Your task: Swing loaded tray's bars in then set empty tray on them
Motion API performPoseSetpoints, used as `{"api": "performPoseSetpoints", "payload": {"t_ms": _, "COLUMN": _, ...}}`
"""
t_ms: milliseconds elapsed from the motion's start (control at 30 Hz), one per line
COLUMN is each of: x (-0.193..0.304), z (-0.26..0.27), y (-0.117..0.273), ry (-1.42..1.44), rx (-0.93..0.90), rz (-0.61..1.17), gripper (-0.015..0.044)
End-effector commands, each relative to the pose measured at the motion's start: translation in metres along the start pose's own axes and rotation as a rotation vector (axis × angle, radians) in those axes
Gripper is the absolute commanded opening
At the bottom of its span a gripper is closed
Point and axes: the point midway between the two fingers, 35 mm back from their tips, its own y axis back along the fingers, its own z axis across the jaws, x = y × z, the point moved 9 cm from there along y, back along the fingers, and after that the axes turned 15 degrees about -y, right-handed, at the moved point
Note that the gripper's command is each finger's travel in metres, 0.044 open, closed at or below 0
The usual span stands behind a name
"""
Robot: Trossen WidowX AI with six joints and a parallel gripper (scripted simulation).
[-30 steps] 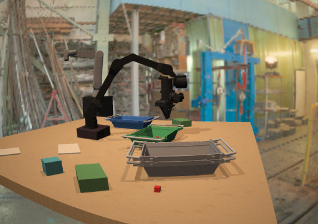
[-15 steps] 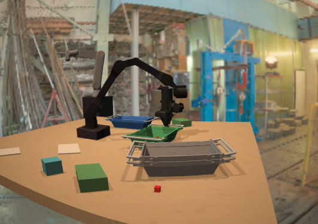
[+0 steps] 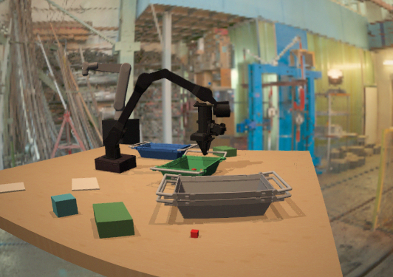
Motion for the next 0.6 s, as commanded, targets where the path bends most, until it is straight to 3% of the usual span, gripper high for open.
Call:
{"api": "performPoseSetpoints", "payload": {"t_ms": 0, "x": -0.006, "z": -0.014, "y": 0.008, "ry": -0.009, "rx": 0.010, "rz": -0.003, "gripper": 0.0082}}
{"api": "performPoseSetpoints", "payload": {"t_ms": 567, "x": -0.018, "z": -0.061, "y": -0.007, "ry": -0.009, "rx": 0.014, "rz": -0.004, "gripper": 0.0082}}
